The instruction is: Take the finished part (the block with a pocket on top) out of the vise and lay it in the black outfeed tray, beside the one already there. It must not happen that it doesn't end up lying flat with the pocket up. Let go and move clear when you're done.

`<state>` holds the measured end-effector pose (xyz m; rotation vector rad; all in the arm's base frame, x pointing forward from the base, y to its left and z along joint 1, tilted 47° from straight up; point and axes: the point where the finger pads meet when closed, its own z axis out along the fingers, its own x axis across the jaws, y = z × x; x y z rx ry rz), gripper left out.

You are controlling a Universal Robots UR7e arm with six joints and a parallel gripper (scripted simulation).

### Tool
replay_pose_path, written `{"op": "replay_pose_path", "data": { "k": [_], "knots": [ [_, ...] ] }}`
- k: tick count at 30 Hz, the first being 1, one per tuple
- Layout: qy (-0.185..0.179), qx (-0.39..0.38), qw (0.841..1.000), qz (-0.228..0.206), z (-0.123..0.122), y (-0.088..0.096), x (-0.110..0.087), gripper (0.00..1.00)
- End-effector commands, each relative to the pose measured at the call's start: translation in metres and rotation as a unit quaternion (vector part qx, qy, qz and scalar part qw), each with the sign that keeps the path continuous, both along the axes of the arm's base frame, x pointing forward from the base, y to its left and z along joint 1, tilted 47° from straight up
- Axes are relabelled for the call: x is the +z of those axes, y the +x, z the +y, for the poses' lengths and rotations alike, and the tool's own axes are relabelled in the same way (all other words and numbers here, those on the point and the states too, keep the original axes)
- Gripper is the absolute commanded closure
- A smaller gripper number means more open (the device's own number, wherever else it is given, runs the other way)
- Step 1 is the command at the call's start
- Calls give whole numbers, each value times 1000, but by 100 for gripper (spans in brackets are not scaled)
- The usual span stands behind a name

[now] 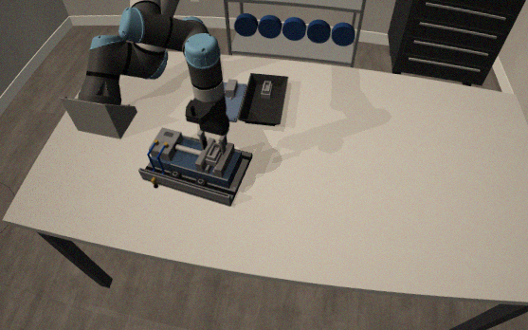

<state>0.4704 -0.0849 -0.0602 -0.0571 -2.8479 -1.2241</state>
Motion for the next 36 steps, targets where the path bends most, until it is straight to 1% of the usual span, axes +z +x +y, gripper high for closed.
{"op": "replay_pose_path", "data": {
  "k": [1, 36],
  "knots": [
    [0, 0, 1000, 0, -1, 0, 0, 0],
    [0, 0, 1000, 0, 5, 0, -5, 0]
  ]
}}
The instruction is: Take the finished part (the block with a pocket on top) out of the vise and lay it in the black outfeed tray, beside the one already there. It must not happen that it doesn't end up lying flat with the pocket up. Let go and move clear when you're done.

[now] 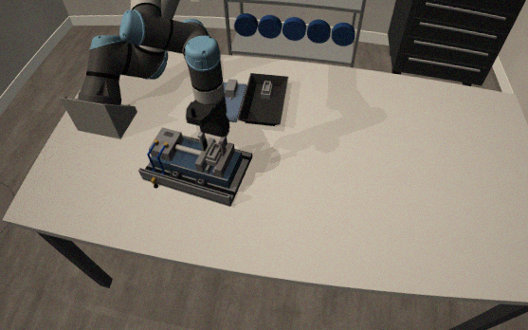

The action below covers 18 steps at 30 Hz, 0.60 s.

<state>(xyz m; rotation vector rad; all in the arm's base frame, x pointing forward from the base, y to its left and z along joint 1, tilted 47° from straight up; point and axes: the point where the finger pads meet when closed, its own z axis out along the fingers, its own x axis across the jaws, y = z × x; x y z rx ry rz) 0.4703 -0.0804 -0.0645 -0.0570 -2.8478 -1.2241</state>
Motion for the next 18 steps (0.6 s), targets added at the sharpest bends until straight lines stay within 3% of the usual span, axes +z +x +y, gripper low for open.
{"op": "replay_pose_path", "data": {
  "k": [1, 18],
  "knots": [
    [0, 0, 1000, 0, 0, 0, -1, 0],
    [0, 0, 1000, 0, 3, 0, -3, 0]
  ]
}}
